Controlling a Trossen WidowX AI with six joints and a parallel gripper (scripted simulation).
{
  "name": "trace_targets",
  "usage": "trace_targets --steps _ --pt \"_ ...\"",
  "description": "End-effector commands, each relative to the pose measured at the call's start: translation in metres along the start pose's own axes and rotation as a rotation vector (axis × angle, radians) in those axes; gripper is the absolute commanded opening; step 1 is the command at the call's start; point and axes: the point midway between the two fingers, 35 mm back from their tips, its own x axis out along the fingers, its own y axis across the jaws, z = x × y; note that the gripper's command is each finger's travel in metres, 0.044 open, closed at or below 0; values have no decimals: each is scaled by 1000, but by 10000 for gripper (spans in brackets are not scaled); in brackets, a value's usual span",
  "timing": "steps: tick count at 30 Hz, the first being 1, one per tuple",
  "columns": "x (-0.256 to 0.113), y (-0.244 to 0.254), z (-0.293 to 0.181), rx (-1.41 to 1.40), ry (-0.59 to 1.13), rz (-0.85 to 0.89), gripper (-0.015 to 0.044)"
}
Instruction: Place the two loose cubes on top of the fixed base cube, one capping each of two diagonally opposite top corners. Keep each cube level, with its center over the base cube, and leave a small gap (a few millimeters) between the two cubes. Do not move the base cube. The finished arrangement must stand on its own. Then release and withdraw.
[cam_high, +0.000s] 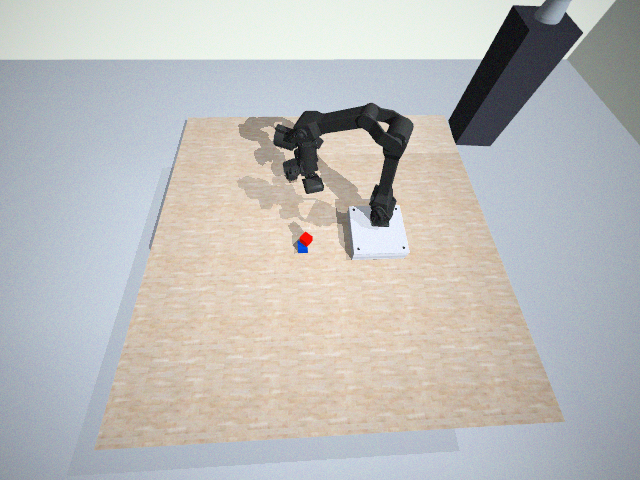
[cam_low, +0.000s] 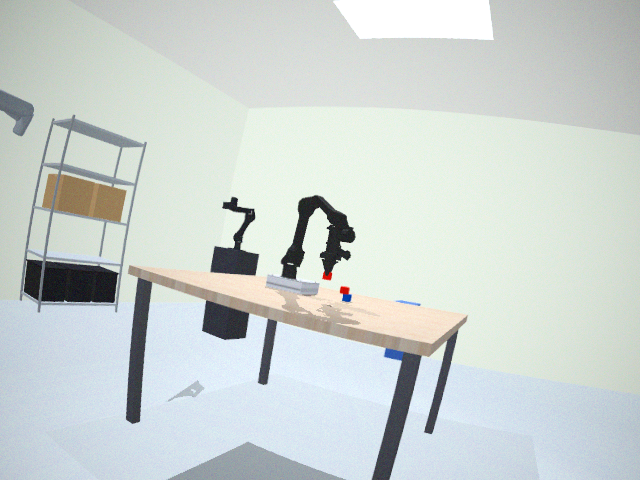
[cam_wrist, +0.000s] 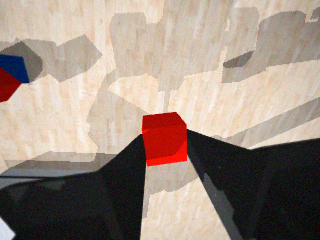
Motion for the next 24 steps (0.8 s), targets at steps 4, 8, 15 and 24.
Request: trace_targets --steps 4,8,15,24 --pt "-12 0 0 -6 -6 -12 105" --pt "-12 6 5 -31 -3 -14 105" --pt "-11 21 16 -98 2 -19 105" --pt "-10 41 30 -183 9 -27 105"
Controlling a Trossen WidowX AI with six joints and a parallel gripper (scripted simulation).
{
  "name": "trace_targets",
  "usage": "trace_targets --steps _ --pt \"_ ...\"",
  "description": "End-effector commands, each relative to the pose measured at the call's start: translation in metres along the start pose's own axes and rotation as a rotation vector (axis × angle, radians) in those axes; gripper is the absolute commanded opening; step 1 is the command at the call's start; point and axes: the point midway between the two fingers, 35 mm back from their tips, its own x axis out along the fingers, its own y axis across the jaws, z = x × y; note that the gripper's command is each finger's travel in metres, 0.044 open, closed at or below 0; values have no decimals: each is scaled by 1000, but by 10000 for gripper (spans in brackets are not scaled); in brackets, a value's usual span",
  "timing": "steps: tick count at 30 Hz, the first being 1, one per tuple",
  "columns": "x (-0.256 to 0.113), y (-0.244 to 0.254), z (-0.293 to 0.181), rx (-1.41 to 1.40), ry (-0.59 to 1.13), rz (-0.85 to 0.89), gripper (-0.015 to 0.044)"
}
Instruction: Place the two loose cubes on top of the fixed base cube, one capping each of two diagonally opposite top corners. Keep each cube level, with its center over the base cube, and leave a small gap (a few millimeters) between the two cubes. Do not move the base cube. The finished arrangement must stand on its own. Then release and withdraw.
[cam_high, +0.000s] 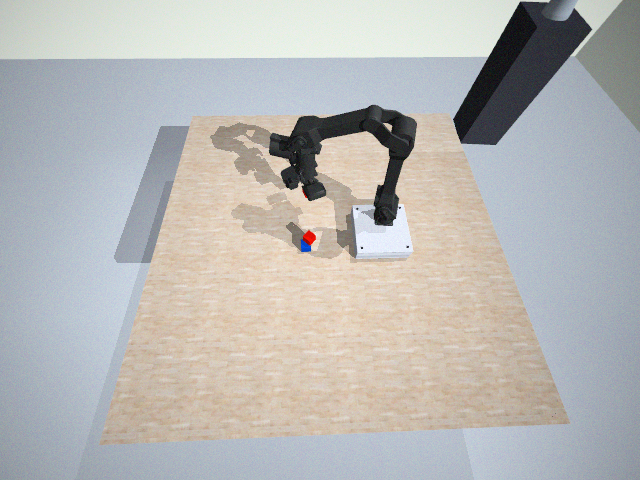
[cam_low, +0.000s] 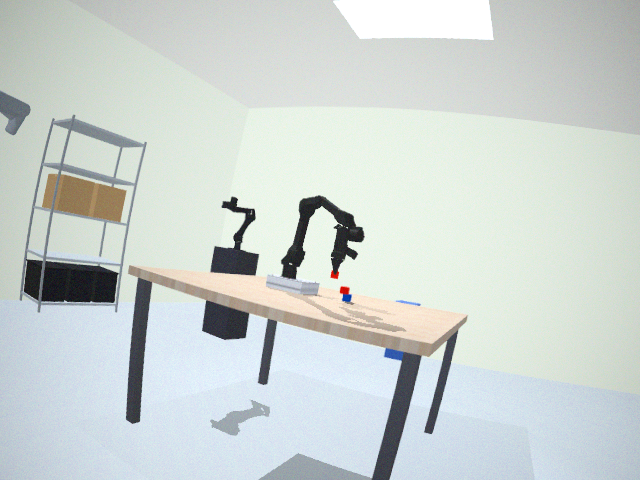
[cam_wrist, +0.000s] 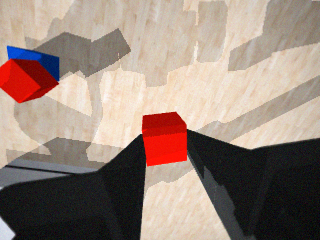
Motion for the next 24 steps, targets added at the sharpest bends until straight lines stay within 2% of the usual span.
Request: trace_targets --steps 1,24 --pt "0 7 7 -35 6 -8 105" --pt "2 60 49 -199 -4 -5 105"
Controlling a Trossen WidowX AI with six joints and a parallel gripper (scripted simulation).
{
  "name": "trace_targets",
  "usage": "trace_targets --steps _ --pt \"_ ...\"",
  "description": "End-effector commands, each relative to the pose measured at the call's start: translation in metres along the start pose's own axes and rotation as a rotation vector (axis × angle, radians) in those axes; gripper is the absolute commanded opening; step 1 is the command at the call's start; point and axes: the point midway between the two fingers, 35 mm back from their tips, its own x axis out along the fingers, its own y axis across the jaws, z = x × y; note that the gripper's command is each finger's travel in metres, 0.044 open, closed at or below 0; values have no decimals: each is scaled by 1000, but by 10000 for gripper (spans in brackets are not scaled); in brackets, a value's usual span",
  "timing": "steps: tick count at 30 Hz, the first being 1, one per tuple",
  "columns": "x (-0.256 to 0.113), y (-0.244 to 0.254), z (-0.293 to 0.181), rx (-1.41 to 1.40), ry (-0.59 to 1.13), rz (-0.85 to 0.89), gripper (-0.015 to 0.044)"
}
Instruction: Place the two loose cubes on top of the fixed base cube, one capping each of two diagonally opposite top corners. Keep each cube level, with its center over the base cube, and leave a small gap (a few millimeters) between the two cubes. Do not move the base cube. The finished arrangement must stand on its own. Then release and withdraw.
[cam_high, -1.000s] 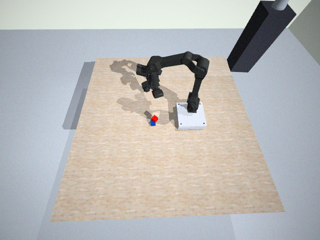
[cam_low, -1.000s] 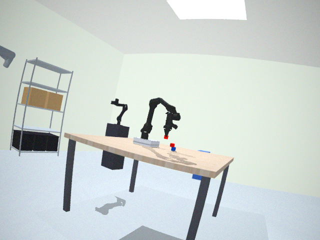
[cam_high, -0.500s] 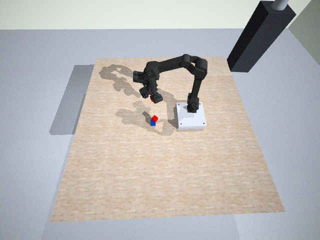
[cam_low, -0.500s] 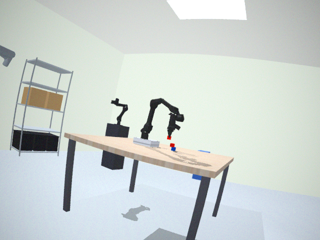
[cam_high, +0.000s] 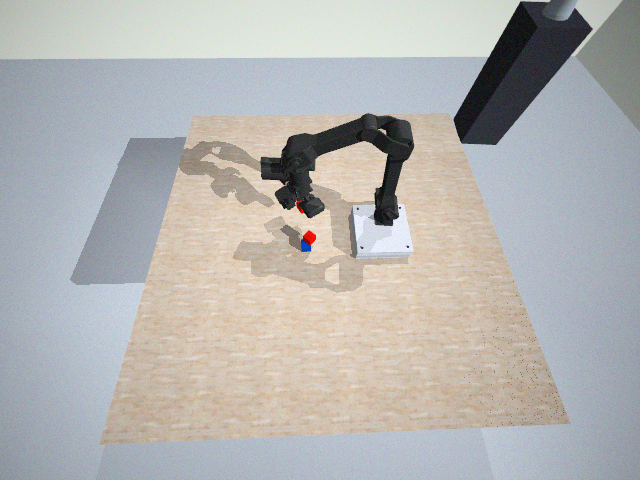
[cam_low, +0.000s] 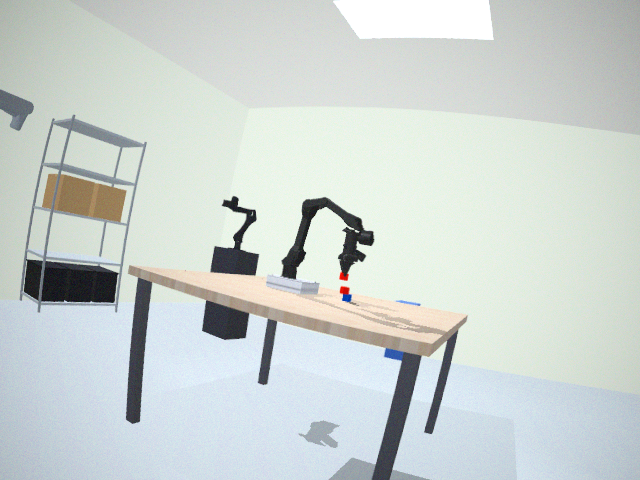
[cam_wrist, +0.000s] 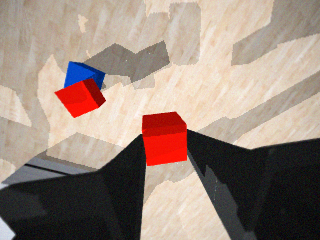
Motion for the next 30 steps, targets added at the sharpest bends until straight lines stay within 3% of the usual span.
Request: trace_targets --steps 1,30 --pt "0 8 10 -22 -5 -1 105" --pt "2 80 60 -211 -23 14 105"
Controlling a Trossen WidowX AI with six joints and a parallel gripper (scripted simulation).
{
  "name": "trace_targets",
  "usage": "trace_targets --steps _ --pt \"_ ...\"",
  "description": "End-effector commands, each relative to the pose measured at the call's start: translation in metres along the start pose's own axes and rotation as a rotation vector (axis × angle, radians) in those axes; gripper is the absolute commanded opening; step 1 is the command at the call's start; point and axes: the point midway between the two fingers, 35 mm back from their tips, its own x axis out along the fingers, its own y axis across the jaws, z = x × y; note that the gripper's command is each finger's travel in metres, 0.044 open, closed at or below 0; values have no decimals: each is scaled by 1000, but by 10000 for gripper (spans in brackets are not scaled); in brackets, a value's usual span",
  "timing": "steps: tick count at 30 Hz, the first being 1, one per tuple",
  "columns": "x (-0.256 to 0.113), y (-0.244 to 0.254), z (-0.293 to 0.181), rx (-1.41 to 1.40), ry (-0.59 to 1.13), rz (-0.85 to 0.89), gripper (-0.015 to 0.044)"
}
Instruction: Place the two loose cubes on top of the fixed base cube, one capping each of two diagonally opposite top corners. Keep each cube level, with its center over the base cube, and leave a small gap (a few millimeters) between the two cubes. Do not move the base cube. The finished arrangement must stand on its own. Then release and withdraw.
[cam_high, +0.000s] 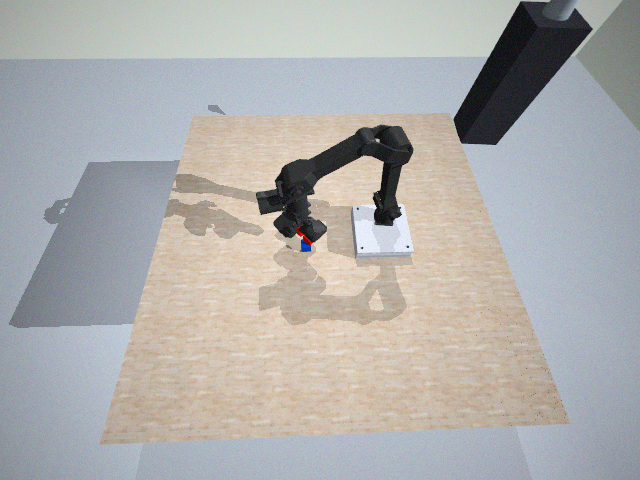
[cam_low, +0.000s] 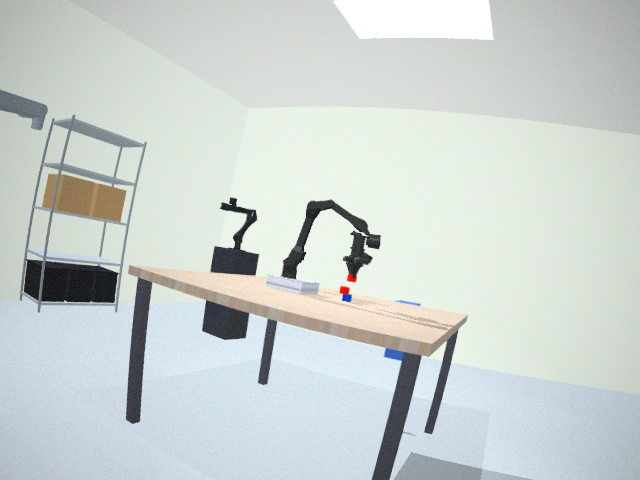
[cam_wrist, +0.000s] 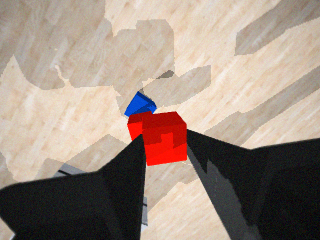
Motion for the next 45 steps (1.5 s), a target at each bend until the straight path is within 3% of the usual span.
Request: trace_targets --steps 1,11,21,35,45 --pt "0 10 10 -22 -8 6 105" --pt "3 22 19 -54 -11 9 105" --pt "31 24 18 -55 -11 9 105" --pt "33 24 18 -55 -11 9 105" --pt "59 23 19 -54 -11 9 105"
